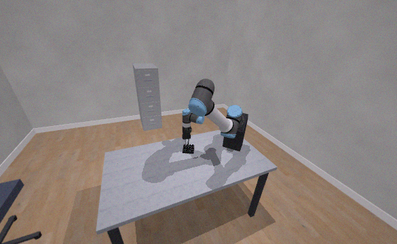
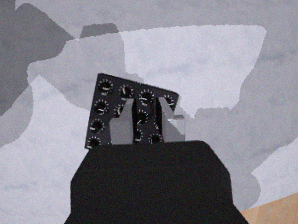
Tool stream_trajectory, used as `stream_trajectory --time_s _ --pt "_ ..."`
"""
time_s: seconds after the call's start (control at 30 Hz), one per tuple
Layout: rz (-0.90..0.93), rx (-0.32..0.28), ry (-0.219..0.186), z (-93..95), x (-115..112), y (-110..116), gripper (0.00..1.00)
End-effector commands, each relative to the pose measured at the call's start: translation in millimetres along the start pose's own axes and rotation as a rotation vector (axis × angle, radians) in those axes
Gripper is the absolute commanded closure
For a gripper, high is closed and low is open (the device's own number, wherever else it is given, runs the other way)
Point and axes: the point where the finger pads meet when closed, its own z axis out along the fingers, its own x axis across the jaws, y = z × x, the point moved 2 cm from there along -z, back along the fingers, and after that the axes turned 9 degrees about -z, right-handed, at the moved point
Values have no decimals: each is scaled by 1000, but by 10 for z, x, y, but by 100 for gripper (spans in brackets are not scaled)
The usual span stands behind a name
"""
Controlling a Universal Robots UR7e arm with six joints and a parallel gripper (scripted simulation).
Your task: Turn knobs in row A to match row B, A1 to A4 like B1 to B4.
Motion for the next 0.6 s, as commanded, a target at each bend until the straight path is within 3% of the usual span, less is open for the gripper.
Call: stream_trajectory --time_s 0.0,0.57 --pt "1 -3 1 -8 7 21 54" --pt "0 -2 0 47 10 13 54"
